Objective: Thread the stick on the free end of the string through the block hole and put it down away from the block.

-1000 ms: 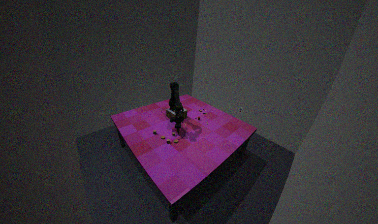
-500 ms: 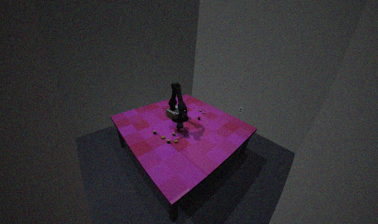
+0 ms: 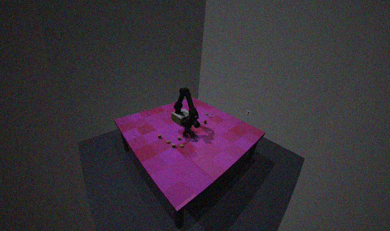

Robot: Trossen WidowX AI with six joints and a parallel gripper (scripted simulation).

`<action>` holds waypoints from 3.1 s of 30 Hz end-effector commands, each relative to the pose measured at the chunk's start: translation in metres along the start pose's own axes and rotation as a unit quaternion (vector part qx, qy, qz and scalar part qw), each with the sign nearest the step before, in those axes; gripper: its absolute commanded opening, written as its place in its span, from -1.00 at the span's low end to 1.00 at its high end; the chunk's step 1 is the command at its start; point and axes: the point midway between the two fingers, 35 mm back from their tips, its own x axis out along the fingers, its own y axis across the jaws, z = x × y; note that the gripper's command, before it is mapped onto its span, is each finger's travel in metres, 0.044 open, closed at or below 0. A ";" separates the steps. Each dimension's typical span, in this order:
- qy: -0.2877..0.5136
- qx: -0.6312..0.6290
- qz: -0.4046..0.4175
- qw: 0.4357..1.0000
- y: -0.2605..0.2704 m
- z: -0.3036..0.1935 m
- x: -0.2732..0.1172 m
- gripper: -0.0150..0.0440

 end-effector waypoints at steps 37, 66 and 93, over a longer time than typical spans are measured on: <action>-0.239 0.001 -0.003 0.971 -0.001 -0.030 0.004 0.04; -0.197 -0.151 -0.042 0.968 -0.002 -0.039 -0.054 0.77; 0.061 -0.856 0.002 0.513 -0.003 -0.014 -0.035 1.00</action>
